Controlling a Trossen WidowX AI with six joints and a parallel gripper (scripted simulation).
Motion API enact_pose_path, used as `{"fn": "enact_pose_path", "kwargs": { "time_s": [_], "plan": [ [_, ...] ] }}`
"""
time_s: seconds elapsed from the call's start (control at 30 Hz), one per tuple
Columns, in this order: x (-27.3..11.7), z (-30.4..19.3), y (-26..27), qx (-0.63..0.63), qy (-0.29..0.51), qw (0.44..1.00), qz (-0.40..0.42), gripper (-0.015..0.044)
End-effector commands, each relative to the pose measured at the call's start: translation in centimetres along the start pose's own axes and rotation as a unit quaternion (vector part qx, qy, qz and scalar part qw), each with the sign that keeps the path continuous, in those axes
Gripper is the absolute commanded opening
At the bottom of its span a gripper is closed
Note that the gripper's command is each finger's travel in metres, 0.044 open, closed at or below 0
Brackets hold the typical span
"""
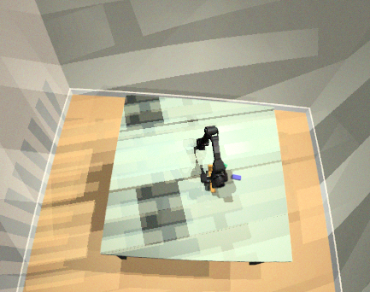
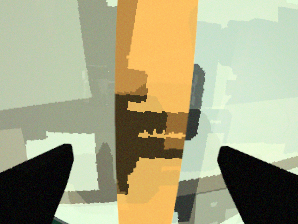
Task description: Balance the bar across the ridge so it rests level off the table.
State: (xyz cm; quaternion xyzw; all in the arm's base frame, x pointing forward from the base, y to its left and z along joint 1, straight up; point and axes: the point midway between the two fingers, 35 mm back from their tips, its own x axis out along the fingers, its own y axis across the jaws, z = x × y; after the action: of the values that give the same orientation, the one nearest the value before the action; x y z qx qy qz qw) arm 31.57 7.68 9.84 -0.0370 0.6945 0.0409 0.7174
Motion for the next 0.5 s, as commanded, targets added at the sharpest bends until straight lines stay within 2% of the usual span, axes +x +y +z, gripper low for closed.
{"fn": "enact_pose_path", "kwargs": {
  "time_s": [0.0, 0.07, 0.3, 0.47],
  "plan": [
    [0.0, 0.0, 0.0, 0.000, 0.000, 1.000, 0.000, 0.0440],
    [-0.8, 0.1, 0.0, 0.000, 0.000, 1.000, 0.000, 0.0440],
    [-9.2, 0.2, 0.0, 0.000, 0.000, 1.000, 0.000, 0.0440],
    [-10.0, 0.0, 0.0, 0.000, 0.000, 1.000, 0.000, 0.0440]
  ]
}}
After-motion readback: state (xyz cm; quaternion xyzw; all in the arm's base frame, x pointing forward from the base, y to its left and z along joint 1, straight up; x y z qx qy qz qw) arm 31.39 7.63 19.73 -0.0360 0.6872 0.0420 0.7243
